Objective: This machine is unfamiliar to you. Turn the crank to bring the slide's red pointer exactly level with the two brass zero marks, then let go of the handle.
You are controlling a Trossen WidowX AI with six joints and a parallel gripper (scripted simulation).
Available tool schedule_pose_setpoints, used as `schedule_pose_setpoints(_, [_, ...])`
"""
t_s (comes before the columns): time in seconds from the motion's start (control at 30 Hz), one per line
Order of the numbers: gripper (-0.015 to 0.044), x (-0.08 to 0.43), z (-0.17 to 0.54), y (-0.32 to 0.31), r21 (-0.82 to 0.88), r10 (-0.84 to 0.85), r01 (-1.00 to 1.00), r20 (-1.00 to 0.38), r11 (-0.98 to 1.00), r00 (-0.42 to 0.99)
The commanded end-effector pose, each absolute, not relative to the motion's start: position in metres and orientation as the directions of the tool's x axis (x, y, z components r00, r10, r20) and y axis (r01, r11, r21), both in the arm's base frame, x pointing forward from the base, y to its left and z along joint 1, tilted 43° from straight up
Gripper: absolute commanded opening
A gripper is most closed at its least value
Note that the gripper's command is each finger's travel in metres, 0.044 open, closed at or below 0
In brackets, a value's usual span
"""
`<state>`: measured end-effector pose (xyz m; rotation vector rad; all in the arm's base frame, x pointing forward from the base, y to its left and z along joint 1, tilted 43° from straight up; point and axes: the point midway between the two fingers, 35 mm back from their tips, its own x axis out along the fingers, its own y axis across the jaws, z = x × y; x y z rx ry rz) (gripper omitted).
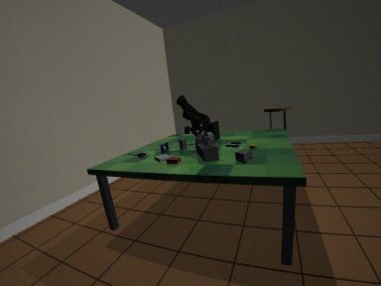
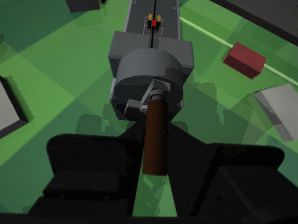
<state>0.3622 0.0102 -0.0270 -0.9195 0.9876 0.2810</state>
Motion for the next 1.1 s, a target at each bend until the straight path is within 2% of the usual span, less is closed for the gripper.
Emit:
schedule_pose_setpoints(0.0, [0.0000, 0.367, -0.023, 0.003, -0.549, -0.200, -0.568, -0.803, 0.613, 0.561])
schedule_pose_setpoints(1.07, [0.0000, 0.374, -0.027, -0.015, -0.550, -0.201, -0.568, -0.803, 0.612, 0.561])
